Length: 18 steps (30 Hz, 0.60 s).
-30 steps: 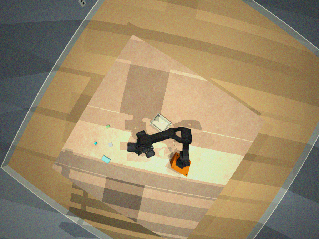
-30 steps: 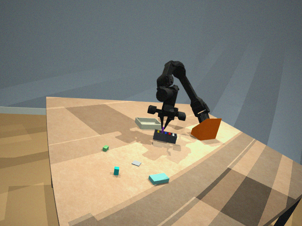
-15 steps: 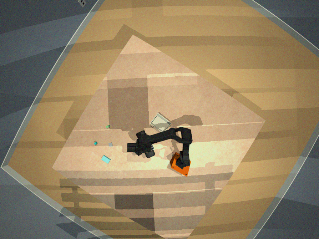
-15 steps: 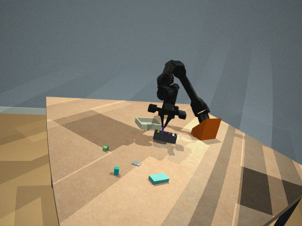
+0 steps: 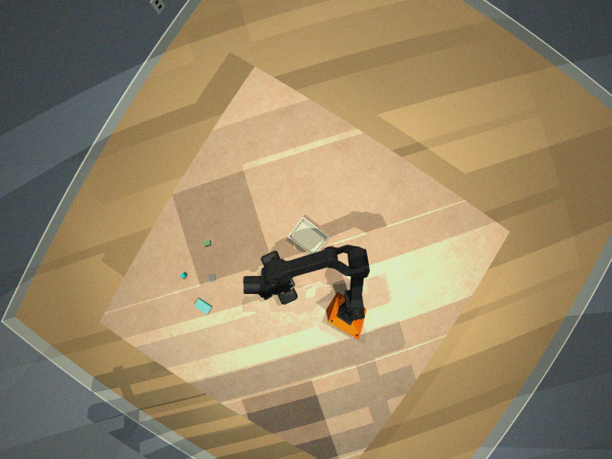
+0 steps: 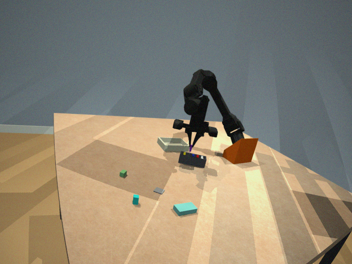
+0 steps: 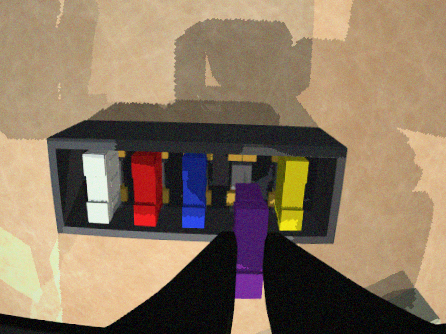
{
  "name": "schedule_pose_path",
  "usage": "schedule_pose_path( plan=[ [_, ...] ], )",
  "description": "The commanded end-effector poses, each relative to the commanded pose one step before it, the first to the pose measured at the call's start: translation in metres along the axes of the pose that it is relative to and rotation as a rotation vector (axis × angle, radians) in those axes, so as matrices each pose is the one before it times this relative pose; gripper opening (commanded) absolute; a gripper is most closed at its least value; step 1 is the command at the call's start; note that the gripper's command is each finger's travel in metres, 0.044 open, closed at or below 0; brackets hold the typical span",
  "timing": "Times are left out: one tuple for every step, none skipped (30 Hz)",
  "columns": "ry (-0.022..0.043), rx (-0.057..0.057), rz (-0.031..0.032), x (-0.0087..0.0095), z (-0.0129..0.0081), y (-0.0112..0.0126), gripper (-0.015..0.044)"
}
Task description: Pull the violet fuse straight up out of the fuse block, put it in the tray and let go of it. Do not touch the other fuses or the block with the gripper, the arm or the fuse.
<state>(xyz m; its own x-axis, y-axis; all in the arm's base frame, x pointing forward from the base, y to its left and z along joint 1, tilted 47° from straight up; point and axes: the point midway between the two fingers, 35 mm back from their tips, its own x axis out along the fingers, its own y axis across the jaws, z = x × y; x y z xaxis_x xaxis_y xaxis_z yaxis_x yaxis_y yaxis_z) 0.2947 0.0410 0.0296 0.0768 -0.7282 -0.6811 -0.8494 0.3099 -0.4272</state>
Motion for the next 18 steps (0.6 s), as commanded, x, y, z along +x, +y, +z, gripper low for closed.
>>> schedule_pose_path(
  plan=[
    [-0.00729, 0.0058, 0.00117, -0.0076, 0.00154, -0.00057, 0.0],
    [-0.00002, 0.0, 0.00004, -0.00162, 0.0, 0.00001, 0.0],
    [-0.00001, 0.0, 0.00004, -0.00162, -0.00001, 0.00002, 0.0],
    [0.0, 0.0, 0.00003, -0.00162, -0.00001, 0.00002, 0.0],
    [0.00001, 0.0, 0.00003, -0.00162, -0.00002, 0.00003, 0.0],
    [0.00002, 0.0, 0.00002, -0.00162, -0.00003, 0.00003, 0.0],
    [0.00003, 0.0, 0.00002, -0.00162, -0.00004, 0.00003, 0.0],
    [0.00004, 0.0, 0.00001, -0.00132, -0.00004, 0.00003, 0.0],
    [0.00002, 0.0, 0.0, -0.00079, -0.00003, 0.00002, 0.0],
    [0.00001, 0.0, 0.0, -0.00026, -0.00001, 0.00001, 0.0],
    [0.0, 0.0, 0.0, 0.0, 0.0, 0.0, 0.0],
    [-0.00032, -0.0001, 0.00021, -0.00005, -0.0008, -0.00078, 0.0],
    [-0.00094, -0.0003, 0.00061, -0.00013, -0.00241, -0.00233, 0.0],
    [-0.00148, -0.0004, 0.00093, -0.00021, -0.00409, -0.00383, 0.0],
    [-0.00165, -0.0005, 0.00099, -0.00023, -0.00506, -0.00455, 0.0],
    [-0.0015, -0.0004, 0.00085, -0.00021, -0.00518, -0.00444, 0.0],
    [-0.00134, -0.0004, 0.0007, -0.00019, -0.0053, -0.00433, 0.0],
    [-0.00117, -0.0003, 0.00057, -0.00017, -0.00541, -0.00422, 0.0]
  ],
)
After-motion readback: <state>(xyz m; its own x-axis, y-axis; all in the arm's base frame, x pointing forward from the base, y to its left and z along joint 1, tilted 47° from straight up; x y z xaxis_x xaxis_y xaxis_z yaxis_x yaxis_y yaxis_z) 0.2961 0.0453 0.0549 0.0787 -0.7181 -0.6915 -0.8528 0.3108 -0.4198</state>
